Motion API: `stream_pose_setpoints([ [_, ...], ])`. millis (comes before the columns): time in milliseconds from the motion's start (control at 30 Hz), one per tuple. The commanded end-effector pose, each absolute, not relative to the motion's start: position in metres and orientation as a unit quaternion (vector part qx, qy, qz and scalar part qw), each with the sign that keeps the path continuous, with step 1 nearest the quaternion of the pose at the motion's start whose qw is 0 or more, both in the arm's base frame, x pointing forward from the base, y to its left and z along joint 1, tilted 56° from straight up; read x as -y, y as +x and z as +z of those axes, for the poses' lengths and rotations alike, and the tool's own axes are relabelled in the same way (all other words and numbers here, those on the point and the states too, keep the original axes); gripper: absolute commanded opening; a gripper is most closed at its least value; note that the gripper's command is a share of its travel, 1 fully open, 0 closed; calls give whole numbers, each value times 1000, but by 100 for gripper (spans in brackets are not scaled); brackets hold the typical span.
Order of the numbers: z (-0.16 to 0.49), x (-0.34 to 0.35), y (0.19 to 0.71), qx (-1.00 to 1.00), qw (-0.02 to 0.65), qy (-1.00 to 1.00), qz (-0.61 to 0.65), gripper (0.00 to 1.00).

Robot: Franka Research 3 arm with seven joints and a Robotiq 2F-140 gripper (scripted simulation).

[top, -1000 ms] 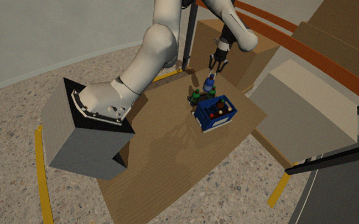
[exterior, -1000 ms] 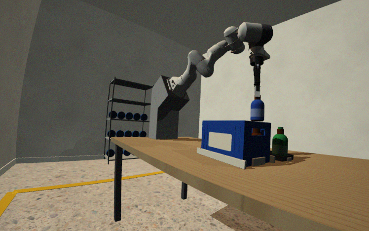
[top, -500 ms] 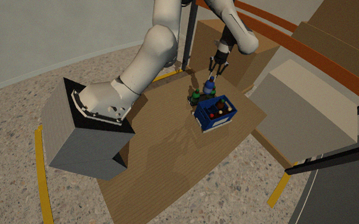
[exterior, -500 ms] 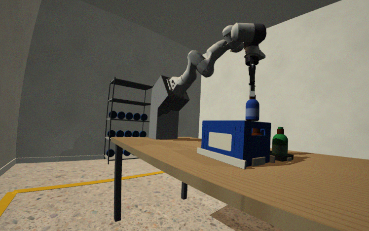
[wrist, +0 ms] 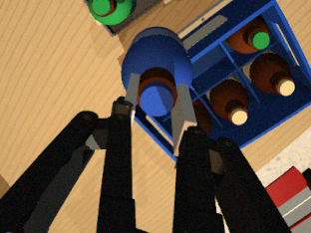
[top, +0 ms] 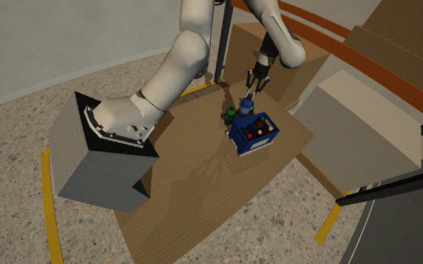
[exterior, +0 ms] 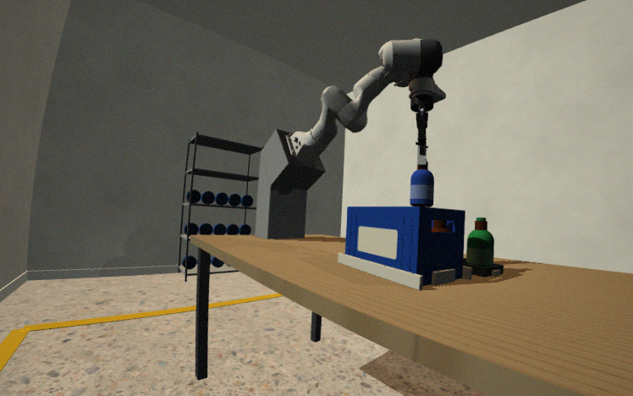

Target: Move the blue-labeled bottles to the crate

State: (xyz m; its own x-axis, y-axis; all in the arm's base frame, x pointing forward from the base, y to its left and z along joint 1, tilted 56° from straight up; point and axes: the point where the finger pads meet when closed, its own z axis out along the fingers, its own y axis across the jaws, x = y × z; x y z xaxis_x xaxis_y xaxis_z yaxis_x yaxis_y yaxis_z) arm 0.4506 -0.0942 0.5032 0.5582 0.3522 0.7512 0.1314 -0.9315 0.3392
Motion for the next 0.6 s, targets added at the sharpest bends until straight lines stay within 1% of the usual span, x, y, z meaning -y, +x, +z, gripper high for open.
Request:
stream_pose_setpoints([
  [0,502,100,448,-158,136,868,450,0],
  [567,478,125,429,-158,136,868,450,0],
])
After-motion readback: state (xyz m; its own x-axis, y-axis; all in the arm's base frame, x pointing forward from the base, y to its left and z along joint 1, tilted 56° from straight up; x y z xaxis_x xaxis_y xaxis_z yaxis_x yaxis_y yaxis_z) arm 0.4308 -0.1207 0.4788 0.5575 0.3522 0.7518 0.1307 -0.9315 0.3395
